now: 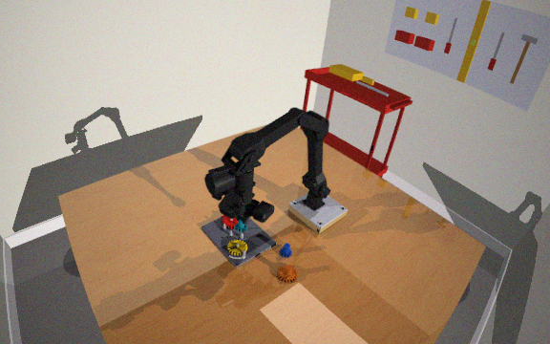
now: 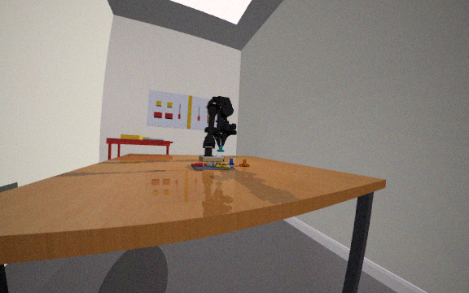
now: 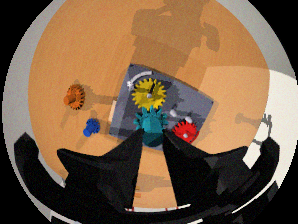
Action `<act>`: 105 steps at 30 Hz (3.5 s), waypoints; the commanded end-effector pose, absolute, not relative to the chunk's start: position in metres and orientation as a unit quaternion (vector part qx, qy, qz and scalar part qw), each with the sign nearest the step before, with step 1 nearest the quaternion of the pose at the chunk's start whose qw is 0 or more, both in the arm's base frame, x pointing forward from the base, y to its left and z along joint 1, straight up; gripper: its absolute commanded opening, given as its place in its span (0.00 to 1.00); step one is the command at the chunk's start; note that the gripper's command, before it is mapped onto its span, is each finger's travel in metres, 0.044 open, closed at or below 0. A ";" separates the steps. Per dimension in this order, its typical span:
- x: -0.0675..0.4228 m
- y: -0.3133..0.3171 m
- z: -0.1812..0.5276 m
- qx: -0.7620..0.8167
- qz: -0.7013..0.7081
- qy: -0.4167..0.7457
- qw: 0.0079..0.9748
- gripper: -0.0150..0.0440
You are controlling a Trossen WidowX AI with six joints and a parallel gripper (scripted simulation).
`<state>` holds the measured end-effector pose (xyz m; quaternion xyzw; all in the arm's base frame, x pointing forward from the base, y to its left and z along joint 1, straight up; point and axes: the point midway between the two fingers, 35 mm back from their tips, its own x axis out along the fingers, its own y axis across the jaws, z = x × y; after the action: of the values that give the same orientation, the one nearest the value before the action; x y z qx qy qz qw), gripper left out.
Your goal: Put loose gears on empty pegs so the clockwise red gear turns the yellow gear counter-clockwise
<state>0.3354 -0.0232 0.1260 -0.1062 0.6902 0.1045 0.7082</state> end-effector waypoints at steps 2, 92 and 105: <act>0.330 -0.031 0.122 -0.109 0.105 0.689 0.709 0.25; 0.292 -0.076 0.051 -0.041 0.038 0.697 0.714 0.25; 0.293 -0.076 0.050 -0.077 0.072 0.695 0.712 0.25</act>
<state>0.2927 -0.0758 0.0510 -0.0554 0.6961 0.0527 0.7139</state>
